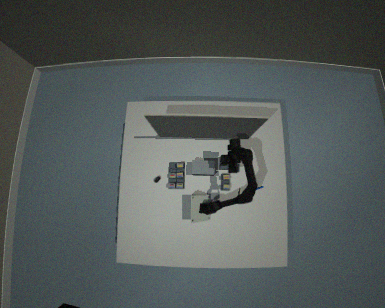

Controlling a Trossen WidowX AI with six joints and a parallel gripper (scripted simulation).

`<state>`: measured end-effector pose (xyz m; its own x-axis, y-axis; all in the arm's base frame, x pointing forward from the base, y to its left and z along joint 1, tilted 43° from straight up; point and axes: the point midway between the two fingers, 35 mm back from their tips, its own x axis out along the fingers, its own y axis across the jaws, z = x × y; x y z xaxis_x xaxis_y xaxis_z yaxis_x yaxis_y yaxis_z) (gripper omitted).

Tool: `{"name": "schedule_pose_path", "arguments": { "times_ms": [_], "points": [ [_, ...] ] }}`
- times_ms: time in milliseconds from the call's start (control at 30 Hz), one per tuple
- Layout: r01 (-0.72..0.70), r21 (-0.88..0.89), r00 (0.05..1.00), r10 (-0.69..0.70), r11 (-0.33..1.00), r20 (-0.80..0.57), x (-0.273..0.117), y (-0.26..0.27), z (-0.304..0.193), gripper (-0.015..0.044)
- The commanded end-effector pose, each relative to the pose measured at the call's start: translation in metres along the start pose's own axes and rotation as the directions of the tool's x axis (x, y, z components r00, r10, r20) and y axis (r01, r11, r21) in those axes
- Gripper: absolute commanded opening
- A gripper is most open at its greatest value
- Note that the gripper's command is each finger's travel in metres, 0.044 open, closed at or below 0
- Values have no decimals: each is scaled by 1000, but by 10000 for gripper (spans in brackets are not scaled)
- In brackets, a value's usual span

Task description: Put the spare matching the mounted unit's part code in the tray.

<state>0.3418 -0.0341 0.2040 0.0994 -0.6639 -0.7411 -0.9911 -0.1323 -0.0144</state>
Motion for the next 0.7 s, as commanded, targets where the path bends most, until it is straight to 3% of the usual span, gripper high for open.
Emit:
{"name": "schedule_pose_path", "arguments": {
  "times_ms": [0, 667],
  "points": [
    [0, -4, 1000, -1, 1000, -5, 4, 0, -1, 0],
    [1, -3, 1000, -1, 1000, -4, 19, -2, -1, 0]
  ]
}}
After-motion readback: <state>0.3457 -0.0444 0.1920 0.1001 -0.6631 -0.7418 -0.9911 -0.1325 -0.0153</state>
